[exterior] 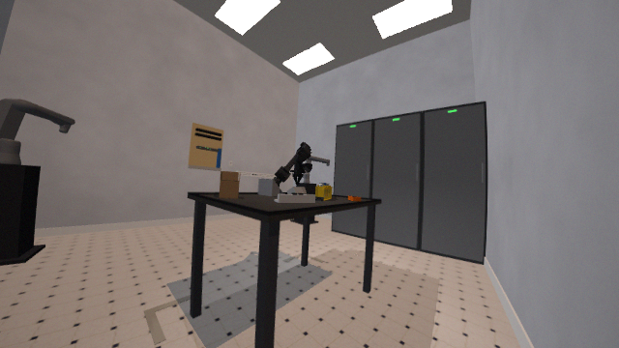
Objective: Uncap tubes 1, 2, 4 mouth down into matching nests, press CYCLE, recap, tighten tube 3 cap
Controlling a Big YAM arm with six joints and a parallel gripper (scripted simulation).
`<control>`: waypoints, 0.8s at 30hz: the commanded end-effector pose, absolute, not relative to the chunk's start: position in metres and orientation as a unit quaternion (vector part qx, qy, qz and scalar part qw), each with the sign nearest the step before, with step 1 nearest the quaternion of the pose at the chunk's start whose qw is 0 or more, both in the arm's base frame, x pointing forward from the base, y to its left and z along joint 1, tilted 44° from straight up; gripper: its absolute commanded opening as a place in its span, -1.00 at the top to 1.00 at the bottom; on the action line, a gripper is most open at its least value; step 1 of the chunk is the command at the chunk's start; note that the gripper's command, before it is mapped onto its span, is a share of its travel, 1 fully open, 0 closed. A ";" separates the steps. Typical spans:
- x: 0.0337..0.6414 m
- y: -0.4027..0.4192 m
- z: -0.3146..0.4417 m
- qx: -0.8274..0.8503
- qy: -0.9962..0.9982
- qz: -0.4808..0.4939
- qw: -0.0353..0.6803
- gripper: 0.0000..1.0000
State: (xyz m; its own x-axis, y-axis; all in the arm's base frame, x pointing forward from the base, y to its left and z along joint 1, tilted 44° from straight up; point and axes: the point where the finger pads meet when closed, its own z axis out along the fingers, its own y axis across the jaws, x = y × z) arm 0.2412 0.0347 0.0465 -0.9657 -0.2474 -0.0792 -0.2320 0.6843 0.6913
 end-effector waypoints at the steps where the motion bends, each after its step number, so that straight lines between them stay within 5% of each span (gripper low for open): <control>1: 0.255 0.025 0.050 0.120 -0.920 -0.372 0.004 1.00; 24: 0.251 0.045 0.034 0.133 -0.919 -0.371 0.007 1.00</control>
